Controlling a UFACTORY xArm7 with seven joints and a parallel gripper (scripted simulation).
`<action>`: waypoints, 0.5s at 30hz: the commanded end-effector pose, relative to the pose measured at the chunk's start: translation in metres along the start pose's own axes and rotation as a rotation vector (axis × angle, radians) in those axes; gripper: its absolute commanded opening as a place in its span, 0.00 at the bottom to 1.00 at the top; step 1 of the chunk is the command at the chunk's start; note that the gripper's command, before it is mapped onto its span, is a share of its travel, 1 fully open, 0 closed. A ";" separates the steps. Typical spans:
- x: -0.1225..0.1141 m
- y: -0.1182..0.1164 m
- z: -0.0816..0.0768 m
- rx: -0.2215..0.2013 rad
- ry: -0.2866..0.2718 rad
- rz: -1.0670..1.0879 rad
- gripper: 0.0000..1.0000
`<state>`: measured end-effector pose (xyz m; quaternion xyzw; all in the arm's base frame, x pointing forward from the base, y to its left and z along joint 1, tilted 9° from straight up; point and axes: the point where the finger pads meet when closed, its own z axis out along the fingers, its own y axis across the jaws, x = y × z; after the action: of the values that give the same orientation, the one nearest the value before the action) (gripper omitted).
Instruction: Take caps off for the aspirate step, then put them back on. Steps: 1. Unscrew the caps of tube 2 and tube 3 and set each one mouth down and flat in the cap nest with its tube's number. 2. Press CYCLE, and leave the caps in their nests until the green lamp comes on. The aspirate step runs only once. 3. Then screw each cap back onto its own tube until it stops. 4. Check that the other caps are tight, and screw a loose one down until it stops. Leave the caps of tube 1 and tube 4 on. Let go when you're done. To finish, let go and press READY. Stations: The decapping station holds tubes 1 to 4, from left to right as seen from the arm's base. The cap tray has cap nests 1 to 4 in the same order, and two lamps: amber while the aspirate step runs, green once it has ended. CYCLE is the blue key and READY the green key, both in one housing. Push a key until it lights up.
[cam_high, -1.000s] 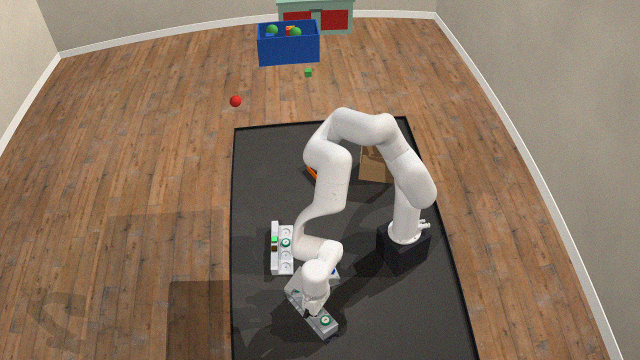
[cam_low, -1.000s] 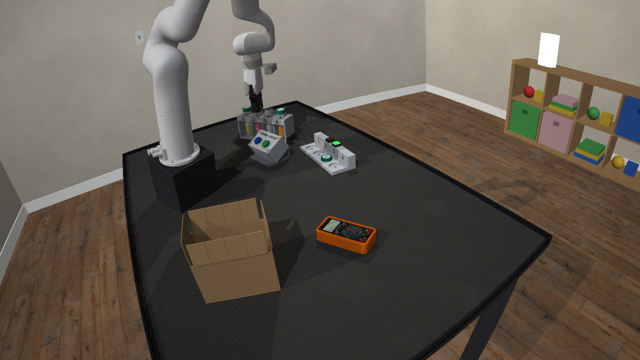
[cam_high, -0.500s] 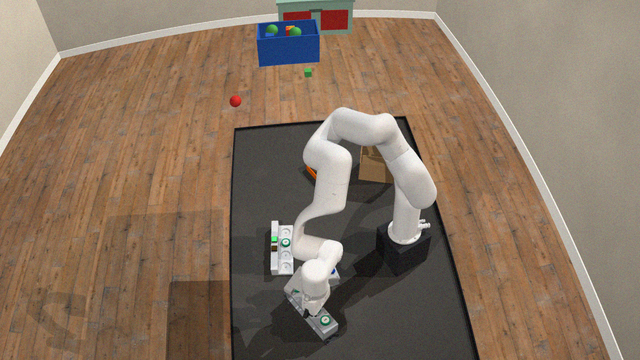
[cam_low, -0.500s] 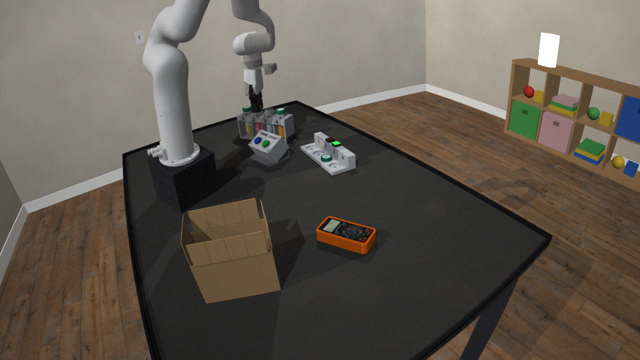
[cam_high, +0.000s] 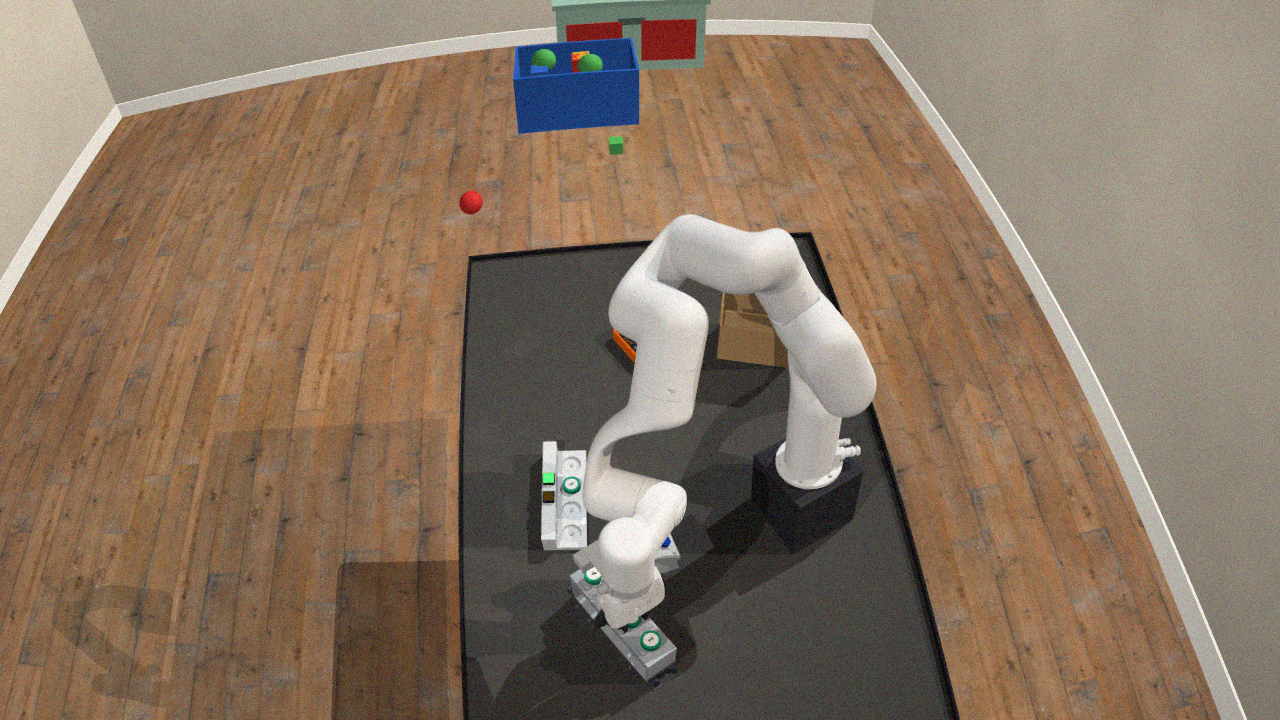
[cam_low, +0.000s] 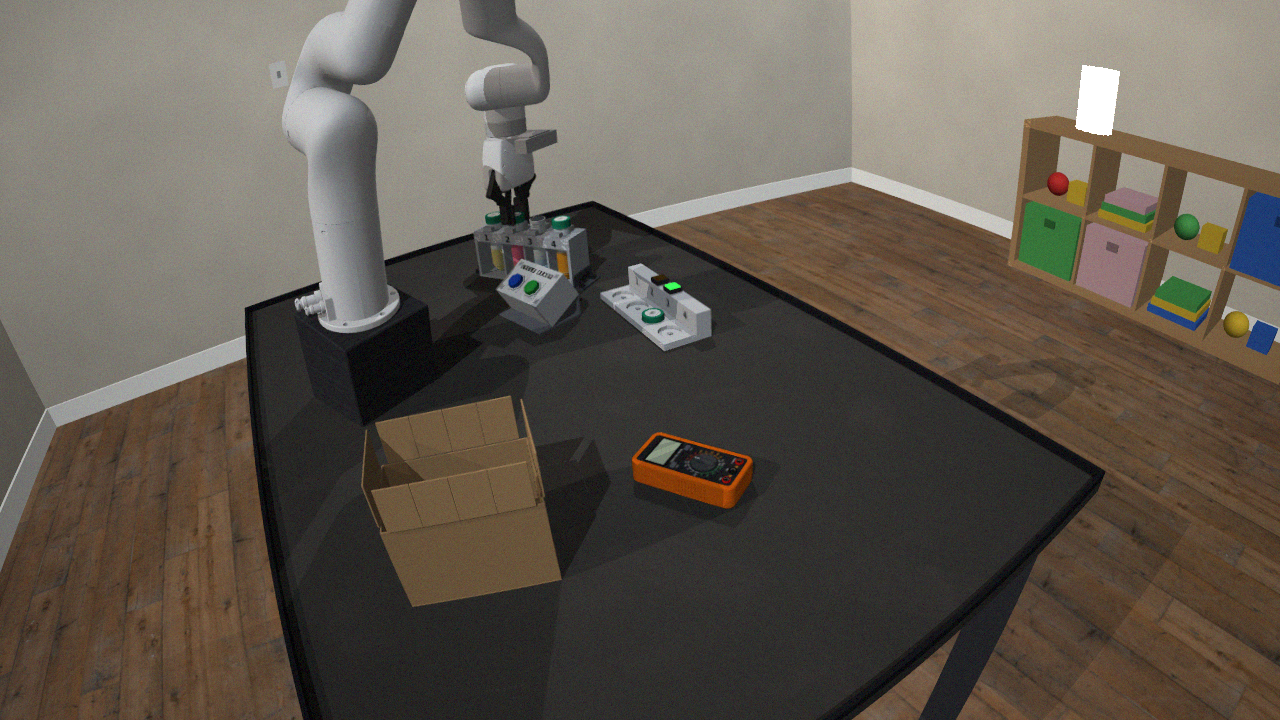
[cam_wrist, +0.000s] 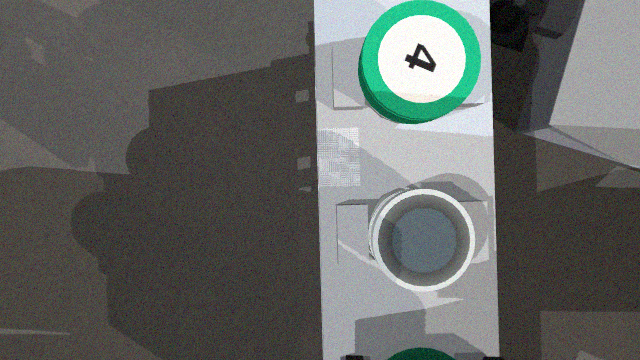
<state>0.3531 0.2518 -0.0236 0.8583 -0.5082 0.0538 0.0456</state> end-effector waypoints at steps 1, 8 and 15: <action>-0.001 -0.001 -0.001 0.012 0.009 0.134 0.00; -0.001 -0.001 -0.001 0.013 0.008 0.353 0.00; -0.001 -0.001 -0.001 0.013 0.008 0.353 0.00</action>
<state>0.3530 0.2523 -0.0239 0.7590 -0.6469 0.0653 0.0341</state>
